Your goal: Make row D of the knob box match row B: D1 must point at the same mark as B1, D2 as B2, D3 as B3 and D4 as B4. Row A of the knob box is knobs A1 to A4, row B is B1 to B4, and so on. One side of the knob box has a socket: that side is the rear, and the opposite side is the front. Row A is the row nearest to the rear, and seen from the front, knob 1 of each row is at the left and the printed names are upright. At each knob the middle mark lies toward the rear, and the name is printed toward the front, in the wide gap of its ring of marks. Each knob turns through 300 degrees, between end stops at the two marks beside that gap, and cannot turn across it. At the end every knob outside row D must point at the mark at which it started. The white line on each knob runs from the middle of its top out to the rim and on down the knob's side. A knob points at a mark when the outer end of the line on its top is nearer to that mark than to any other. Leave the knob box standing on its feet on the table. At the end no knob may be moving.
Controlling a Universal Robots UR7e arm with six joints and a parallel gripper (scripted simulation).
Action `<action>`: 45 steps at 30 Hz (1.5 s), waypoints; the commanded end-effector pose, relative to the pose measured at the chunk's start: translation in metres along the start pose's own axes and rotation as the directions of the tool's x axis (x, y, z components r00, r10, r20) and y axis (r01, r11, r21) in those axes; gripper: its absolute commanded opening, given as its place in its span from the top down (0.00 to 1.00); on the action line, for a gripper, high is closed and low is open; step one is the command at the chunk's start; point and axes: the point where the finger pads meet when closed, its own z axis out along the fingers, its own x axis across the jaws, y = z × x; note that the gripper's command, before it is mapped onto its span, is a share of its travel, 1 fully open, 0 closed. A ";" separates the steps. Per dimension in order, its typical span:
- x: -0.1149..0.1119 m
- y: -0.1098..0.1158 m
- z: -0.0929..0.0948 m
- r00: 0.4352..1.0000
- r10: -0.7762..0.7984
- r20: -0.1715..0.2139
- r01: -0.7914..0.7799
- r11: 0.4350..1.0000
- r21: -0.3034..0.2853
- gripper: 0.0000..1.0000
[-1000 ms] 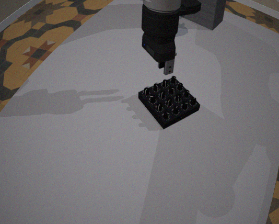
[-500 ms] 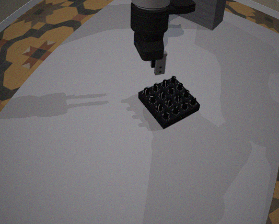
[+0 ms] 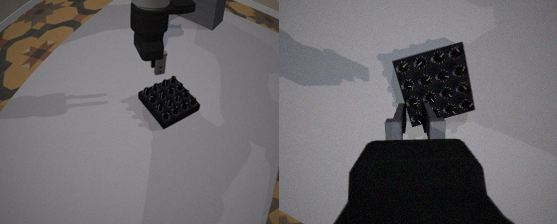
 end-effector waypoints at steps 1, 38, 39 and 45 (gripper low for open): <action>0.000 0.000 0.000 1.000 0.000 -0.001 0.000 1.000 -0.001 0.54; 0.000 0.000 0.012 1.000 0.000 -0.001 0.000 1.000 -0.001 0.54; 0.000 0.000 0.012 1.000 0.000 -0.001 0.000 1.000 -0.001 0.54; 0.000 0.000 0.020 1.000 0.000 -0.001 0.000 1.000 -0.001 0.54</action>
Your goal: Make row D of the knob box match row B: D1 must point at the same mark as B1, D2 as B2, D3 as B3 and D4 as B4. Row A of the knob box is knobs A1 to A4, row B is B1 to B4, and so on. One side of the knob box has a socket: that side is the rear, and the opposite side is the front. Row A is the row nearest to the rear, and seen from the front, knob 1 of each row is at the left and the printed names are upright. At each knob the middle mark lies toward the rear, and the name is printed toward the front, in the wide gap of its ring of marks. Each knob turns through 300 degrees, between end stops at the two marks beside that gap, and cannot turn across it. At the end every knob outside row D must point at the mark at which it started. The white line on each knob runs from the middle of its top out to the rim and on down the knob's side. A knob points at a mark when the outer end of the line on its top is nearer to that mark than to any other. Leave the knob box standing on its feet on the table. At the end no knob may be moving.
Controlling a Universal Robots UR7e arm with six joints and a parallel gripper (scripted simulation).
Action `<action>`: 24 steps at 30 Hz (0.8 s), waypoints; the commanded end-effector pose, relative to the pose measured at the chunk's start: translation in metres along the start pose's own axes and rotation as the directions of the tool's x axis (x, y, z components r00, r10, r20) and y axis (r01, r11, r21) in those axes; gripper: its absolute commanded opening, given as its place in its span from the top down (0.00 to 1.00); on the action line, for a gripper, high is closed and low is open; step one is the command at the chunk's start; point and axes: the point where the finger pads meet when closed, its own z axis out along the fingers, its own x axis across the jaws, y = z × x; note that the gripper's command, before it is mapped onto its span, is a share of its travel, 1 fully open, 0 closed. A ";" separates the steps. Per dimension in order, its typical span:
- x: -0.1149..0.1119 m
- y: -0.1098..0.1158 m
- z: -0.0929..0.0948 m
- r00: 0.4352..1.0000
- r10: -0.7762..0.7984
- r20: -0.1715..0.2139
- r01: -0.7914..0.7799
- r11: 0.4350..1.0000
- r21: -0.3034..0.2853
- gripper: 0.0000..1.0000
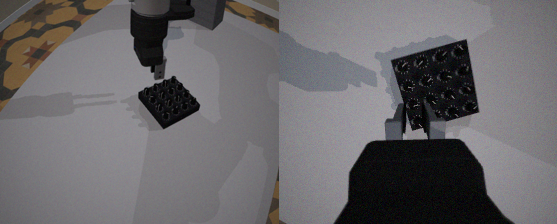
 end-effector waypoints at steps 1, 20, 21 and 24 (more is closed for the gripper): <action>0.000 0.000 0.006 1.000 0.000 -0.001 0.000 1.000 -0.001 0.54; 0.000 0.000 0.025 1.000 0.000 -0.001 0.000 1.000 -0.001 0.54; 0.000 0.000 0.026 1.000 0.000 -0.001 0.000 1.000 -0.001 0.54; 0.000 0.000 0.027 1.000 0.000 -0.001 0.000 1.000 -0.001 0.54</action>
